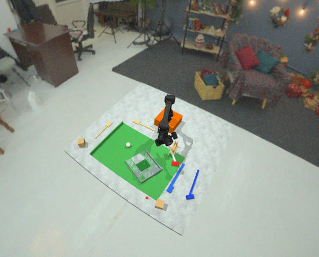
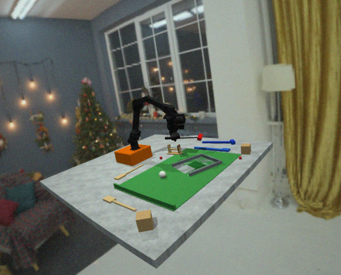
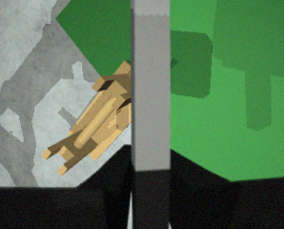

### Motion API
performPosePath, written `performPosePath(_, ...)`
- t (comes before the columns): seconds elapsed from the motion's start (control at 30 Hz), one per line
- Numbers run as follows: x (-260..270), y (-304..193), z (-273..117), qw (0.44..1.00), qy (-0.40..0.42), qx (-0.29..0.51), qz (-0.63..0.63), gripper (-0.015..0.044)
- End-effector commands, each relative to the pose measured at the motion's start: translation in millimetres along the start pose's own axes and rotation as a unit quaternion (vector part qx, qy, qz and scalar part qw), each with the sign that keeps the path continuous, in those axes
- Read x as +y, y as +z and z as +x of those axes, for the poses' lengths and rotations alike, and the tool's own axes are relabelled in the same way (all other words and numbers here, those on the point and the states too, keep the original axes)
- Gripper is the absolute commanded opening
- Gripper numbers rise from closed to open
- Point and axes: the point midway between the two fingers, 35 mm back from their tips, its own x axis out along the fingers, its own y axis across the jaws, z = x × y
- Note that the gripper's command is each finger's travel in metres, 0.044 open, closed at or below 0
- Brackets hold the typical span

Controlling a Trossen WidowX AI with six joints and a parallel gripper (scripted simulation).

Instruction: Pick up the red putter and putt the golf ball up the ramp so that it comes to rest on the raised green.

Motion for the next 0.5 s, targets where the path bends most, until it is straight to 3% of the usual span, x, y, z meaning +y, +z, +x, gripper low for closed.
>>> performPosePath(0.0, -12, -4, -10, 0.998, 0.019, -0.013, 0.057, 0.0)
performPosePath(0.47, -56, -32, -45, 0.956, 0.09, -0.06, 0.272, 0.0)
